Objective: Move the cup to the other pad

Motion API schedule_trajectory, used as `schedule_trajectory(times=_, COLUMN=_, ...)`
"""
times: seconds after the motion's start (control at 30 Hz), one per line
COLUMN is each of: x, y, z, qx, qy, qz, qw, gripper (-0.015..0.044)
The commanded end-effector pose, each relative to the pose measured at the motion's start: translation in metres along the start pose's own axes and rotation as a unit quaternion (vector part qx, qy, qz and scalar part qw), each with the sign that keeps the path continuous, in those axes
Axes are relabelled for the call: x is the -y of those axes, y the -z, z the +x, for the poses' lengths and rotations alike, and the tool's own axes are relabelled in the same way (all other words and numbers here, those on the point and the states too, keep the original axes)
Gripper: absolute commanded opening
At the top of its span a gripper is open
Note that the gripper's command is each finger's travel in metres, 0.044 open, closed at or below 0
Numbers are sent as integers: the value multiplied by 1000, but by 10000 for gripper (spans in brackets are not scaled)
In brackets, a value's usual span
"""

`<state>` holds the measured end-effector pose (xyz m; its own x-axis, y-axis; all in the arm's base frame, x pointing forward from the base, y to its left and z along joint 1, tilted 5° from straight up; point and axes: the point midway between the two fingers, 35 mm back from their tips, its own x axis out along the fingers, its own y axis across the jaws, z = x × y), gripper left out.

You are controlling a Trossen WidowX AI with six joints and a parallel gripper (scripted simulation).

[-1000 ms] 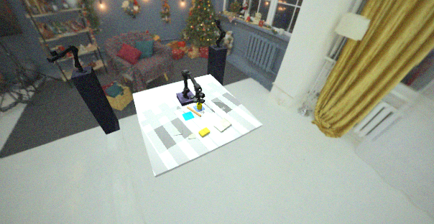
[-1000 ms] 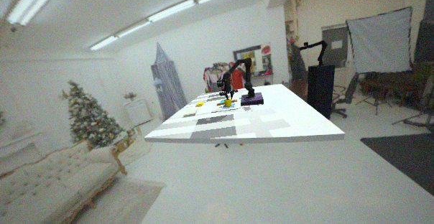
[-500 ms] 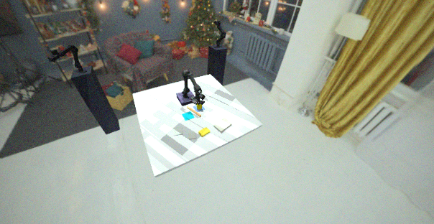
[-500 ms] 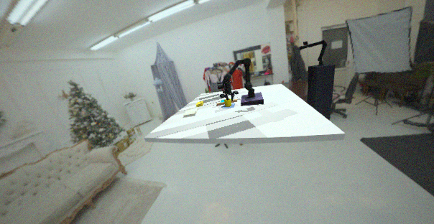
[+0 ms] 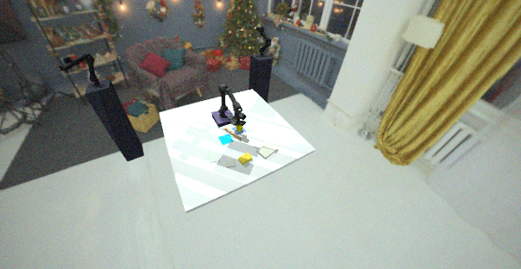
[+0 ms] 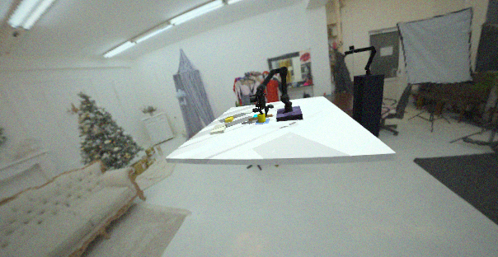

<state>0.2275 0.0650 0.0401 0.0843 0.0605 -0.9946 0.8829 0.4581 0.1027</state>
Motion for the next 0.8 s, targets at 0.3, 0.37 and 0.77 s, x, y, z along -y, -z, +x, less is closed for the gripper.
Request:
schedule_trajectory(times=0.3, x=0, y=0, z=0, qx=0, qy=0, qz=0, qw=1000, gripper=40)
schedule_trajectory(times=0.37, x=0, y=0, z=0, qx=0, qy=0, qz=0, qw=1000, gripper=27)
schedule_trajectory(times=0.77, x=-1, y=0, z=-21, qx=-1, qy=1, qz=1, qw=1000, gripper=0)
